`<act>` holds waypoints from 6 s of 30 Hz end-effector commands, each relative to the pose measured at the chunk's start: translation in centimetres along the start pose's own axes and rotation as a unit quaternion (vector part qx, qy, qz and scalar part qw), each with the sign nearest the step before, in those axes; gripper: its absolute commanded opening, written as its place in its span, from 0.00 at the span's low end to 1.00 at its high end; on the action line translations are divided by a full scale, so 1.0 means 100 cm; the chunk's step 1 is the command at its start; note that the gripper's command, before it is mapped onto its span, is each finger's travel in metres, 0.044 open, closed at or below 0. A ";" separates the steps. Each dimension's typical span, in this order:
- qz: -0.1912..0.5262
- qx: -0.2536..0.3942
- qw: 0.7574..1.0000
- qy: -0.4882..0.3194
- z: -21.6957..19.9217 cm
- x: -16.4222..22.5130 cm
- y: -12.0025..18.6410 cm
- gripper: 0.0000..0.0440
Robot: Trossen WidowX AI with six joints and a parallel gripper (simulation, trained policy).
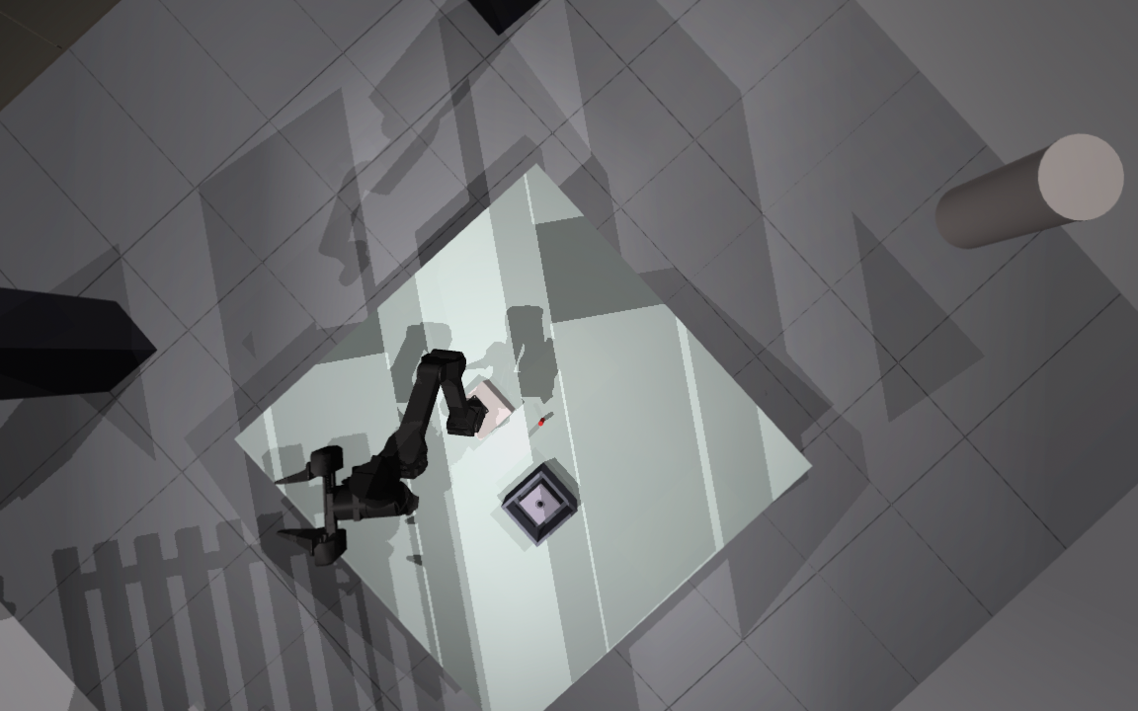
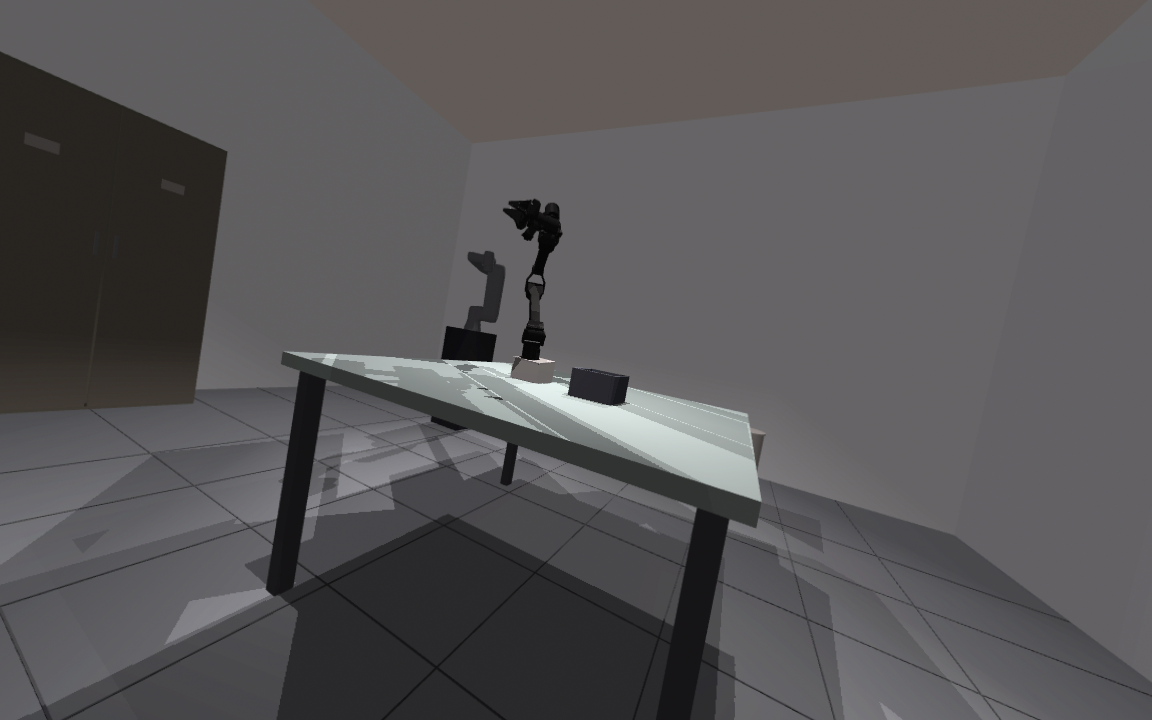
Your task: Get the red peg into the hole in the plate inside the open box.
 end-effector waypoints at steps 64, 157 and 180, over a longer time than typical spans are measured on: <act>0.273 0.616 0.460 0.579 -0.211 -0.174 0.234 1.00; 0.398 0.581 -0.391 0.592 -0.048 -0.475 0.387 0.15; 0.507 0.514 -0.391 0.571 -0.070 -0.409 0.378 0.01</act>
Point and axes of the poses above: the point midway between the two fingers, 35 mm back from their tips, its own y axis back along the fingers, its own z axis across the jaws, x = y × z, the point moved 4 cm from there along y, back along the fingers, and after that the axes turned 9 degrees about y, right-handed, at the moved point
